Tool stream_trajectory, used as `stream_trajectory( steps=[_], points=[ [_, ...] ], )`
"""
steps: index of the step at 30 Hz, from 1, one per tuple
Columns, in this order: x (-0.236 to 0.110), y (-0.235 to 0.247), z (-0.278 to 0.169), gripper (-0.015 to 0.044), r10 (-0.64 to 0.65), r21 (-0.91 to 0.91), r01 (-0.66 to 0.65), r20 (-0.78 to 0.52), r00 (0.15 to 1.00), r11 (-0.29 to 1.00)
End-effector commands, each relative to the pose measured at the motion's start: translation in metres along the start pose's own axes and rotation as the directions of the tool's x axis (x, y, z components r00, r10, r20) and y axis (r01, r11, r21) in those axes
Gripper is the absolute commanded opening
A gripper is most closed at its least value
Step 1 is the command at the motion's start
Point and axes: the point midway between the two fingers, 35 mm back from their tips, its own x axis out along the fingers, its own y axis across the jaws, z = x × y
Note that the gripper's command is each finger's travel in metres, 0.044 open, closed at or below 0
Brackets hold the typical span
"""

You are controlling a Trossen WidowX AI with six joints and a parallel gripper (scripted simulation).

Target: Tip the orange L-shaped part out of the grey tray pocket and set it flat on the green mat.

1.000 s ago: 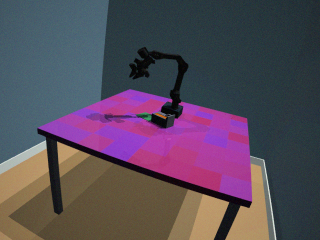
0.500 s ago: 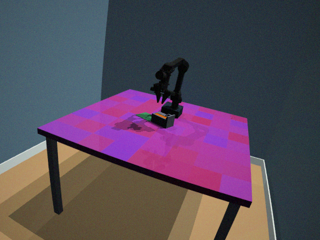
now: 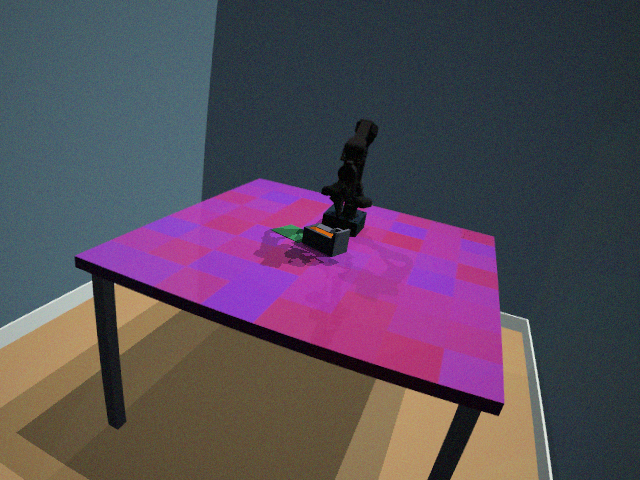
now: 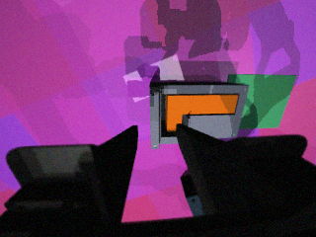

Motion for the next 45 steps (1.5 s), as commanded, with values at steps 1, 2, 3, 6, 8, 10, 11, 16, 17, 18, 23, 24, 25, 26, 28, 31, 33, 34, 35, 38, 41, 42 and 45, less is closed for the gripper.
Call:
stream_trajectory(
  steps=[1,2,3,6,8,10,11,16,17,18,23,24,25,26,28,31,33,34,35,38,41,42,45],
  points=[
    [0.036,-0.001,-0.004,0.0180,-0.015,0.002,0.015,-0.021,1.000,1.000],
    [0.047,-0.002,-0.005,0.0180,-0.015,0.002,0.015,-0.021,1.000,1.000],
    [0.057,-0.002,-0.006,0.0180,-0.015,0.002,0.015,-0.021,1.000,1.000],
    [0.065,-0.003,-0.007,0.0180,-0.015,0.002,0.015,-0.021,1.000,1.000],
    [0.065,-0.003,-0.007,0.0180,-0.015,0.002,0.015,-0.021,1.000,1.000],
    [0.065,-0.003,-0.007,0.0180,-0.015,0.002,0.015,-0.021,1.000,1.000],
    [0.065,-0.003,-0.007,0.0180,-0.015,0.002,0.015,-0.021,1.000,1.000],
    [0.072,-0.003,-0.007,0.0180,-0.015,0.002,0.015,-0.021,1.000,1.000],
    [0.074,-0.003,-0.007,0.0180,-0.015,0.002,0.015,-0.021,1.000,1.000],
    [0.075,-0.003,-0.007,0.0180,-0.015,0.002,0.015,-0.021,1.000,1.000],
    [0.084,-0.003,-0.007,0.0180,-0.015,0.002,0.015,-0.021,1.000,1.000],
    [0.085,-0.003,-0.007,0.0180,-0.015,0.002,0.015,-0.021,1.000,1.000],
    [0.087,-0.003,-0.007,0.0180,-0.015,0.002,0.015,-0.021,1.000,1.000],
    [0.089,-0.003,-0.007,0.0180,-0.015,0.002,0.015,-0.021,1.000,1.000],
    [0.092,-0.003,-0.007,0.0180,-0.015,0.002,0.015,-0.021,1.000,1.000],
    [0.097,-0.003,-0.008,0.0180,-0.015,0.002,0.015,-0.022,1.000,1.000],
    [0.100,-0.004,-0.008,0.0180,-0.015,0.002,0.015,-0.022,1.000,1.000],
    [0.101,-0.004,-0.008,0.0180,-0.015,0.002,0.015,-0.022,1.000,1.000],
    [0.101,-0.004,-0.008,0.0180,-0.015,0.002,0.015,-0.022,1.000,1.000],
    [0.101,-0.004,-0.008,0.0180,-0.015,0.002,0.015,-0.022,1.000,1.000],
    [0.101,-0.004,-0.008,0.0180,-0.015,0.002,0.015,-0.022,1.000,1.000],
    [0.101,-0.004,-0.008,0.0180,-0.015,0.002,0.015,-0.022,1.000,1.000],
    [0.101,-0.004,-0.008,0.0180,-0.015,0.002,0.015,-0.022,1.000,1.000]
  ],
)
